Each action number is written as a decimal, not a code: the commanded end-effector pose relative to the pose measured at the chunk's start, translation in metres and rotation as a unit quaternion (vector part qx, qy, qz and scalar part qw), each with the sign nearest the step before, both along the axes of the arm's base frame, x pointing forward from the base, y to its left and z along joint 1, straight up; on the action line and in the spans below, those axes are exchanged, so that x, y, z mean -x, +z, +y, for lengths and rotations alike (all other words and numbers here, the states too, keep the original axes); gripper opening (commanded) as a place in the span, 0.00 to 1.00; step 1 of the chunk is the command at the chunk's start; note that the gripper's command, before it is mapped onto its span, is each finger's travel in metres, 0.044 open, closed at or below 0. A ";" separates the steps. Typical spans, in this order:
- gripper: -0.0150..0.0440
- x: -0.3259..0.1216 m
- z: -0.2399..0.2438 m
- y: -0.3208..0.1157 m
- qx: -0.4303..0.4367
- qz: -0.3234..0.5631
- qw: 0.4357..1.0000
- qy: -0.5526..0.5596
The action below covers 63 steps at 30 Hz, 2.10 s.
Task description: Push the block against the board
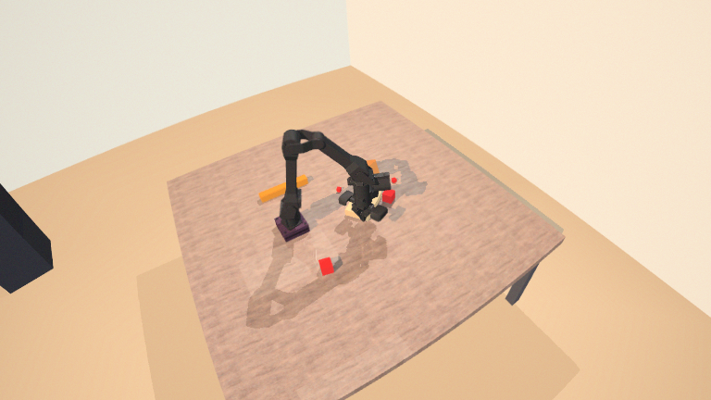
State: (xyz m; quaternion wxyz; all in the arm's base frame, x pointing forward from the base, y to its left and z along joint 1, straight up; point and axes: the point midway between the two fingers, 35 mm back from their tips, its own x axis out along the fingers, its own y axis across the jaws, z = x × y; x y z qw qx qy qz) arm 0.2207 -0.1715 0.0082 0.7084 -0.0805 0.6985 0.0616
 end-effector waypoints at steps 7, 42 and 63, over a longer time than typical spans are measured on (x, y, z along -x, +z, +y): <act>0.25 -0.013 0.005 -0.002 -0.004 -0.001 1.000 -0.001; 0.25 0.035 -0.007 -0.004 -0.004 0.001 1.000 -0.001; 0.25 0.004 -0.002 0.051 -0.002 0.003 0.993 0.121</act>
